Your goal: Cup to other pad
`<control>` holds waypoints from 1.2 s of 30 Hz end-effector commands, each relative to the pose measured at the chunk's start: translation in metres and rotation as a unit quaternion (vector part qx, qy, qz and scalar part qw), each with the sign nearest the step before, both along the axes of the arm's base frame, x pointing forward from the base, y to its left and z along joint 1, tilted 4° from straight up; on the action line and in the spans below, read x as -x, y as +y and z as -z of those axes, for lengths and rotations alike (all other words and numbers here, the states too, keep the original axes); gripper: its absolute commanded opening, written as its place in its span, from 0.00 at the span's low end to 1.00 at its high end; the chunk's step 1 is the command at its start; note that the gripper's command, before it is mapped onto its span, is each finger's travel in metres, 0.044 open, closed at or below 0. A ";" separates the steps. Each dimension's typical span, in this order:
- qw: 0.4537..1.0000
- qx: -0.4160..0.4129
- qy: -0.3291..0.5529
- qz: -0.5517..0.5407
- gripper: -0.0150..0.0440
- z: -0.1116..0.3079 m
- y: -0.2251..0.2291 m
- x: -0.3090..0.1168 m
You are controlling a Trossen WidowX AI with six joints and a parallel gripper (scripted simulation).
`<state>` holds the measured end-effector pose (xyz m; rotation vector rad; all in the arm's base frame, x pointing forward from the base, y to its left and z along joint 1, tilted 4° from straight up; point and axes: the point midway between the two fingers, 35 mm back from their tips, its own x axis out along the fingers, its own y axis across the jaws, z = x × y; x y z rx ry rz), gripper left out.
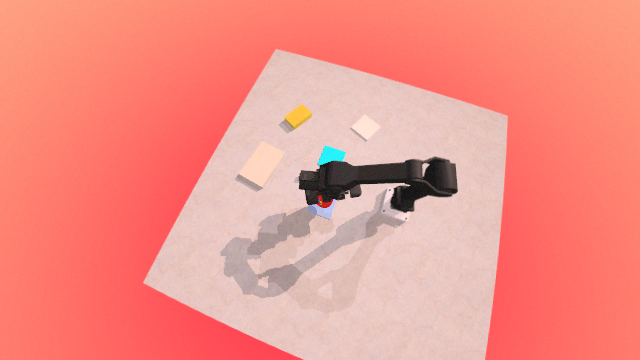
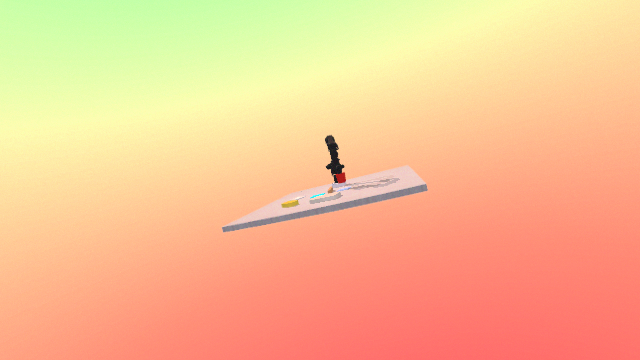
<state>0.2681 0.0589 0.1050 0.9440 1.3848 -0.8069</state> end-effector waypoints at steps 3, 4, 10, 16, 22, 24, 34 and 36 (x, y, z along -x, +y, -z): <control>1.000 -0.003 -0.003 -0.003 0.25 -0.006 -0.001 0.001; 1.000 -0.003 -0.003 -0.003 0.25 -0.006 -0.001 0.001; 1.000 0.000 -0.001 0.000 0.25 -0.003 -0.002 0.001; 1.000 0.000 -0.001 0.000 0.25 -0.003 -0.002 0.001; 1.000 0.000 -0.001 0.000 0.25 -0.003 -0.003 0.001; 1.000 0.000 -0.001 0.000 0.25 -0.003 -0.005 0.000; 1.000 -0.001 -0.002 -0.001 0.25 -0.003 -0.022 -0.002; 1.000 -0.001 -0.002 -0.002 0.25 -0.003 -0.026 -0.003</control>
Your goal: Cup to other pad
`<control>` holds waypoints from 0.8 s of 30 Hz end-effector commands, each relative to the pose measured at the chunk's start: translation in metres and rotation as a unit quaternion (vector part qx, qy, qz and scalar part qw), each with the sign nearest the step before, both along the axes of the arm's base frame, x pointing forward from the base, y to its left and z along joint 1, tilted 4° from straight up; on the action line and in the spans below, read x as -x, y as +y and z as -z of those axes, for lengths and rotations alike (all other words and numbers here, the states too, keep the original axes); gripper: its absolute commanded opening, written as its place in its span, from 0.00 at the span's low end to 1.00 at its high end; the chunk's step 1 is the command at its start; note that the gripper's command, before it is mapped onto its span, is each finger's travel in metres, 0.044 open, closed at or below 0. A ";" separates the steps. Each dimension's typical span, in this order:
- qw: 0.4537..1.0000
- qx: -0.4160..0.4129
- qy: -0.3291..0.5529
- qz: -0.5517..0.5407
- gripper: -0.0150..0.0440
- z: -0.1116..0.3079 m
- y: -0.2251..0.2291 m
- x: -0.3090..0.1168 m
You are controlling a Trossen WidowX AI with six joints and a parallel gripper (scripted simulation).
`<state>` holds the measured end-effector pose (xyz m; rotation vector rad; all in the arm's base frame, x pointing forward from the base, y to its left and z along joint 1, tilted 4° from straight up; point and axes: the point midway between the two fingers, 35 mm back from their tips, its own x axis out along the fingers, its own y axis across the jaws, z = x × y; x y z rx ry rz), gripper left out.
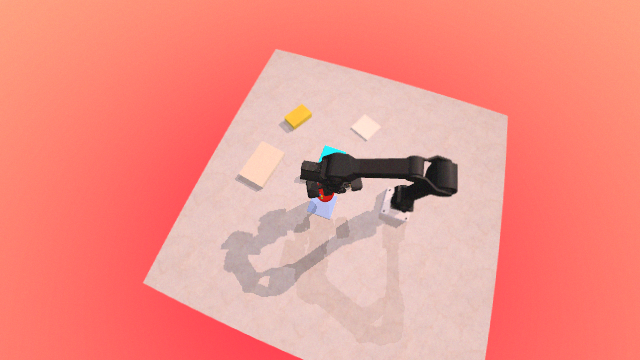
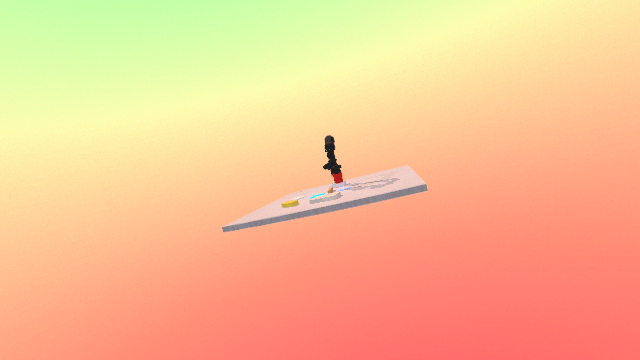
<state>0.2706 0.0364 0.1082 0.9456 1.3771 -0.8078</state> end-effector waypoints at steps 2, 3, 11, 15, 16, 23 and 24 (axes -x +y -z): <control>1.000 -0.002 0.000 -0.003 0.25 0.001 -0.007 -0.001; 1.000 -0.002 0.000 -0.003 0.25 0.001 -0.009 -0.001; 1.000 -0.002 0.000 -0.004 0.25 0.001 -0.025 -0.003; 1.000 -0.002 0.000 -0.004 0.25 0.001 -0.033 -0.004; 1.000 -0.002 0.000 -0.004 0.25 0.002 -0.035 -0.004; 1.000 -0.001 0.000 -0.004 0.25 0.002 -0.048 -0.005; 1.000 -0.001 0.000 -0.004 0.25 0.002 -0.050 -0.006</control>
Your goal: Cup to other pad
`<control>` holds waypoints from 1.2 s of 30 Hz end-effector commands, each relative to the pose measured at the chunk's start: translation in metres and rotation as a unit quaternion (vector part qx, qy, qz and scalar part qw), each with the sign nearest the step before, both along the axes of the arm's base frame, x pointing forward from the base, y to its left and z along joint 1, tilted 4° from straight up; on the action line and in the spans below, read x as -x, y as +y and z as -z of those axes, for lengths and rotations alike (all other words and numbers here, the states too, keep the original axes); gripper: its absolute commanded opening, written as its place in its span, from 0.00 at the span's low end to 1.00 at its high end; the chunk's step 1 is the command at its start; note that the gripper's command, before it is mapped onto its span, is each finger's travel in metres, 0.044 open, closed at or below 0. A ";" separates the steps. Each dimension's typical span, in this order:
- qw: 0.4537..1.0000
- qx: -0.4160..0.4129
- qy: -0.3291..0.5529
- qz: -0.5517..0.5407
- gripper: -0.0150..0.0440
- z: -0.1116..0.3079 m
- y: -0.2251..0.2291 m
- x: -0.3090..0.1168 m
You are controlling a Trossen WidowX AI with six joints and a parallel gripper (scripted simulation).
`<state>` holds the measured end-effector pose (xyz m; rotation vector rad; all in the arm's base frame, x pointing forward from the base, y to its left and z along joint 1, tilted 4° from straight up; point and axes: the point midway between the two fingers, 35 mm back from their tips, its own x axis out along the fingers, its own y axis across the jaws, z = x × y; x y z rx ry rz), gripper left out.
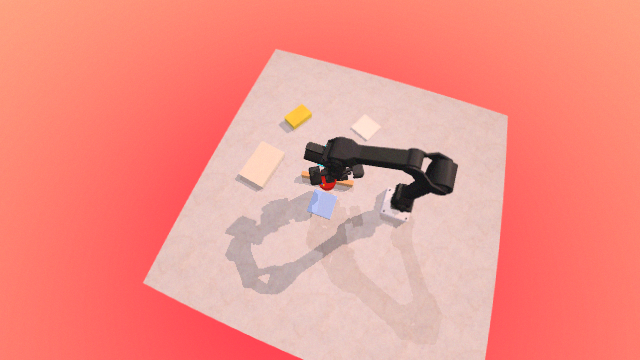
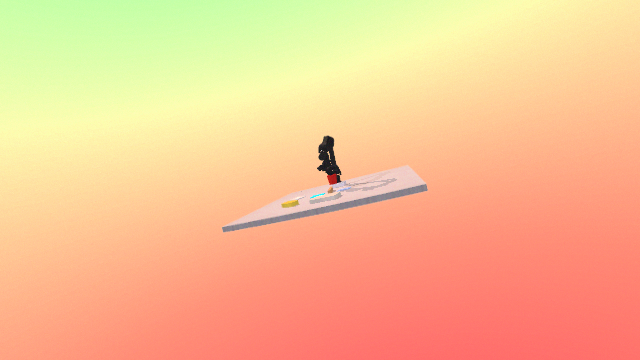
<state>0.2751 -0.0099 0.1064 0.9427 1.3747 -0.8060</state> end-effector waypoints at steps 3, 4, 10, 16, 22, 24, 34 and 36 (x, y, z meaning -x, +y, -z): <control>1.000 -0.002 0.001 -0.003 0.25 0.001 -0.010 -0.002; 1.000 -0.002 0.001 -0.003 0.25 0.001 -0.012 -0.002; 1.000 -0.002 0.001 -0.003 0.25 0.001 -0.024 -0.003; 1.000 -0.001 0.001 -0.003 0.25 0.001 -0.036 -0.004; 1.000 -0.001 0.001 -0.003 0.25 0.002 -0.049 -0.005; 1.000 0.000 0.001 -0.003 0.25 0.002 -0.053 -0.005; 1.000 0.000 0.001 -0.003 0.25 0.002 -0.075 -0.007; 1.000 0.001 0.001 -0.003 0.25 0.003 -0.080 -0.007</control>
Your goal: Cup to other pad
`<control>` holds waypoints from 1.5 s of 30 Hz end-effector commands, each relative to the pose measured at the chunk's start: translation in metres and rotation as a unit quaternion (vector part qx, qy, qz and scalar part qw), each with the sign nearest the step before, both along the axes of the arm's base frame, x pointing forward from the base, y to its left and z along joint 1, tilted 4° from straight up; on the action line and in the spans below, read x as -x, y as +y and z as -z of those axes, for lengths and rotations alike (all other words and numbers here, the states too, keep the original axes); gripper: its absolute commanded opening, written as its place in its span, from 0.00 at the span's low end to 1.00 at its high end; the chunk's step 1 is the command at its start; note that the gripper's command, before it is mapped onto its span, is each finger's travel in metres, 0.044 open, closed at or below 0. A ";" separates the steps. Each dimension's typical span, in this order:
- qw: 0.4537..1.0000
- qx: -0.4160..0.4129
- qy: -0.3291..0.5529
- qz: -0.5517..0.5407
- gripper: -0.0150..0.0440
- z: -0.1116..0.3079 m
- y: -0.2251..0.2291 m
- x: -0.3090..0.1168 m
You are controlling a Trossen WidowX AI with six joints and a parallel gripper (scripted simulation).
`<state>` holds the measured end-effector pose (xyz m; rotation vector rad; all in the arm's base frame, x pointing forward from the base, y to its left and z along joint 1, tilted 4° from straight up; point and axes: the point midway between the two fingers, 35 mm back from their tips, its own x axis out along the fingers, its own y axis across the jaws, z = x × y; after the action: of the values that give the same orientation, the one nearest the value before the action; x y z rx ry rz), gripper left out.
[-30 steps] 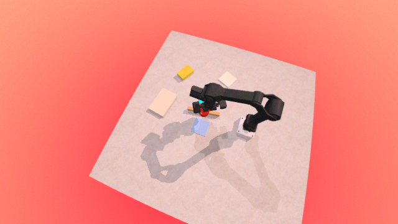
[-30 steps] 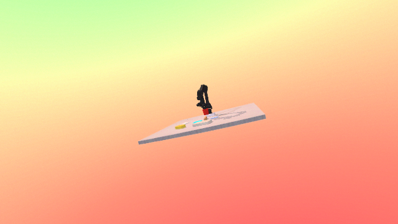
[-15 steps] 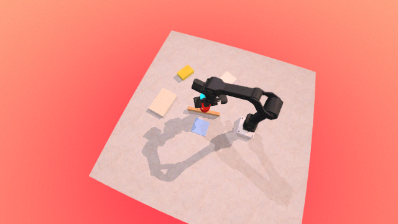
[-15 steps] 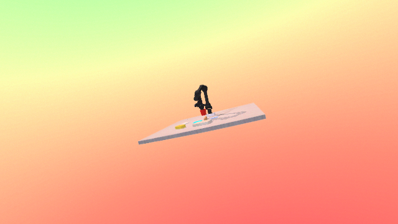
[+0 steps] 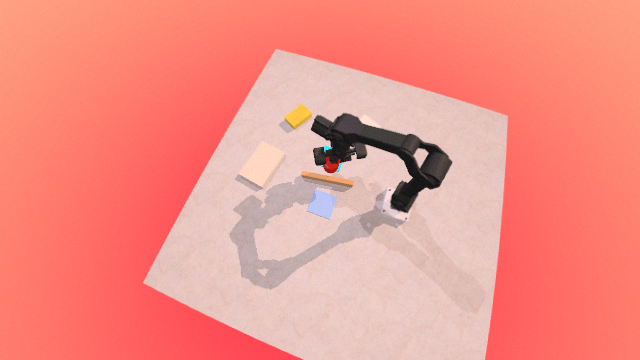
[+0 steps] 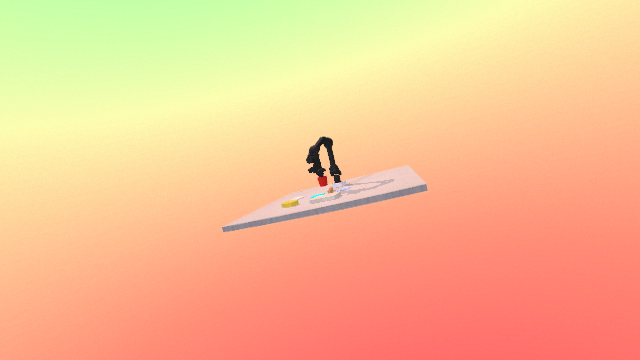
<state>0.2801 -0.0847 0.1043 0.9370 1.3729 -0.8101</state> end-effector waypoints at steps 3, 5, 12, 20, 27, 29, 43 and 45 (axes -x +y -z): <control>1.000 -0.002 0.000 -0.003 0.25 0.001 -0.012 -0.002; 1.000 -0.002 0.000 -0.003 0.25 0.001 -0.017 -0.003; 1.000 -0.001 0.000 -0.003 0.25 0.001 -0.034 -0.004; 1.000 -0.001 0.000 -0.003 0.25 0.002 -0.055 -0.006; 1.000 0.000 0.000 -0.003 0.25 0.004 -0.065 -0.006; 1.000 0.000 0.000 -0.003 0.25 0.005 -0.065 -0.006; 1.000 0.000 0.000 -0.003 0.25 0.026 -0.065 -0.008; 1.000 0.000 0.000 -0.003 0.25 0.029 -0.065 -0.008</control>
<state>0.2889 -0.1510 0.0829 0.9315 1.3622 -0.8102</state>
